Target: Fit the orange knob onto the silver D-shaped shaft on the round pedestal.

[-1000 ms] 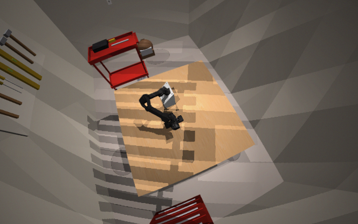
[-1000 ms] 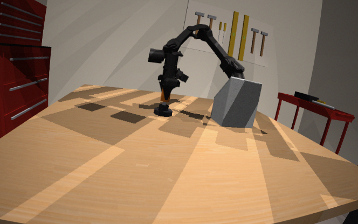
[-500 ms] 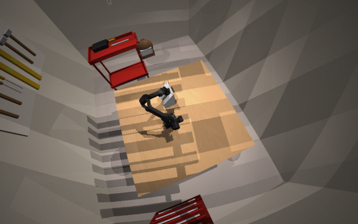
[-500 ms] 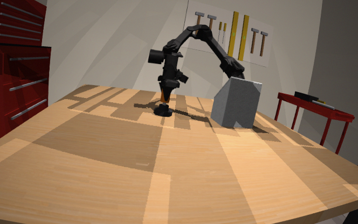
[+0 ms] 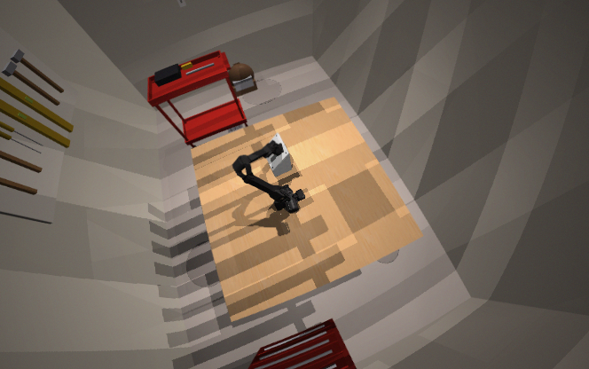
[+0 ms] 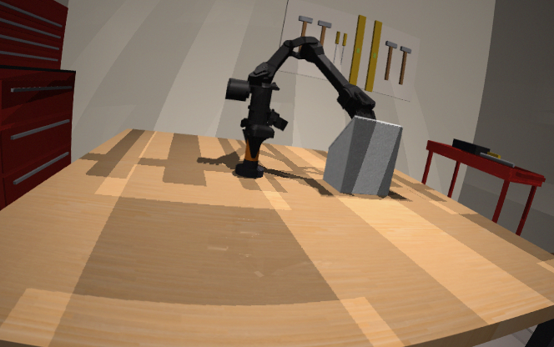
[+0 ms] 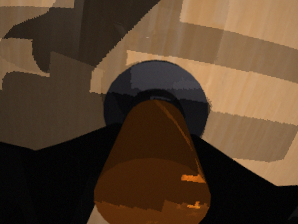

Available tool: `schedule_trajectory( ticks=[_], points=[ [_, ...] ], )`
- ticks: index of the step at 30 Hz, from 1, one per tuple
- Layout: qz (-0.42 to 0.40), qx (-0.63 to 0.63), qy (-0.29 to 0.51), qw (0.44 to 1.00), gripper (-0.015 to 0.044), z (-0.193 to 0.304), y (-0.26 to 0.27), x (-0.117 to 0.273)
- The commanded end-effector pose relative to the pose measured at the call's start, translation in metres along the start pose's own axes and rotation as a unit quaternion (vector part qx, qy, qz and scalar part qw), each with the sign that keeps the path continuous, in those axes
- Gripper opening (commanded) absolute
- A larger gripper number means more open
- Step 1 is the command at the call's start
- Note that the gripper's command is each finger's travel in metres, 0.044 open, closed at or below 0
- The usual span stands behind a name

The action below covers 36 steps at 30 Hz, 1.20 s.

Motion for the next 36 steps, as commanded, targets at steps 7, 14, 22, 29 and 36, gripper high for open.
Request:
schedule_trajectory(
  ticks=[7, 14, 22, 29, 36],
  points=[
    [0.000, 0.000, 0.000, 1.000, 0.0000, 0.000, 0.000, -0.001],
    [0.000, 0.000, 0.000, 1.000, 0.0157, 0.000, 0.000, -0.001],
    [0.000, 0.000, 0.000, 1.000, 0.0368, 0.000, 0.000, -0.001],
    [0.000, 0.000, 0.000, 1.000, 0.0440, 0.000, 0.000, -0.001],
    [0.023, 0.005, 0.048, 0.999, 0.0440, -0.002, 0.003, 0.072]
  ],
)
Point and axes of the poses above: the point midway between the two fingers, 35 mm back from their tips, its own x axis back along the fingers, its own y axis across the jaws, z = x × y, the point moved 3 cm from there along x, back along the fingers, and after that the axes turned 6 degrees about x, right-handed, at the moved point
